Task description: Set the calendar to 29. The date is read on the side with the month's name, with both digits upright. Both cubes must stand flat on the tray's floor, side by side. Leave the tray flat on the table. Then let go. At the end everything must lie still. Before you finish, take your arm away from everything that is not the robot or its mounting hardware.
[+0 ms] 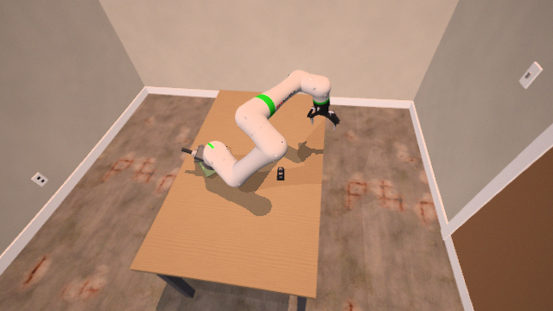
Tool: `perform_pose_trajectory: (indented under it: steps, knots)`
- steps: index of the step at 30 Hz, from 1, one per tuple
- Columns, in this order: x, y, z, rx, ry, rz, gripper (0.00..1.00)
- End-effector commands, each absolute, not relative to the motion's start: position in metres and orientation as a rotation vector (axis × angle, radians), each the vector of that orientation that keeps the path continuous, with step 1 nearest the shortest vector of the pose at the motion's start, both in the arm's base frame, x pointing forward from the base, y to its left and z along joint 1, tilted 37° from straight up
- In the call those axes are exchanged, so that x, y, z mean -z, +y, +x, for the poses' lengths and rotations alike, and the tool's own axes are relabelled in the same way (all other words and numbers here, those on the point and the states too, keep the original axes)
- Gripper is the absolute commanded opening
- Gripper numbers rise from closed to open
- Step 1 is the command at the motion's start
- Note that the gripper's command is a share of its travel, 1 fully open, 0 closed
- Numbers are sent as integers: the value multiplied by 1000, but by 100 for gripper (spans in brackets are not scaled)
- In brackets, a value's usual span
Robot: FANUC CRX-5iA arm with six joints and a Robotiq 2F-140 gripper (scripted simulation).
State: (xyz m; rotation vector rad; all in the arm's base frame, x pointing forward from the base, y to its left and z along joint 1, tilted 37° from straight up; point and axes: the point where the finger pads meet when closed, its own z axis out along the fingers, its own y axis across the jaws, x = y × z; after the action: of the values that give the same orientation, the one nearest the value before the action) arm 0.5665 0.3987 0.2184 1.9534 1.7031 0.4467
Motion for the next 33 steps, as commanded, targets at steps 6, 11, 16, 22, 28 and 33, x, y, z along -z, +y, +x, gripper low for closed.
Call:
perform_pose_trajectory:
  steps: [6,11,16,22,28,33]
  knots:
    - [-219,399,566,-447,1703,1953,100]
    - [-219,399,566,-447,1703,1953,100]
    - [-219,399,566,-447,1703,1953,100]
    - [-230,372,544,-404,1726,1921,100]
    - [-247,312,498,-313,1772,1852,100]
    - [-252,285,479,-273,1792,1822,100]
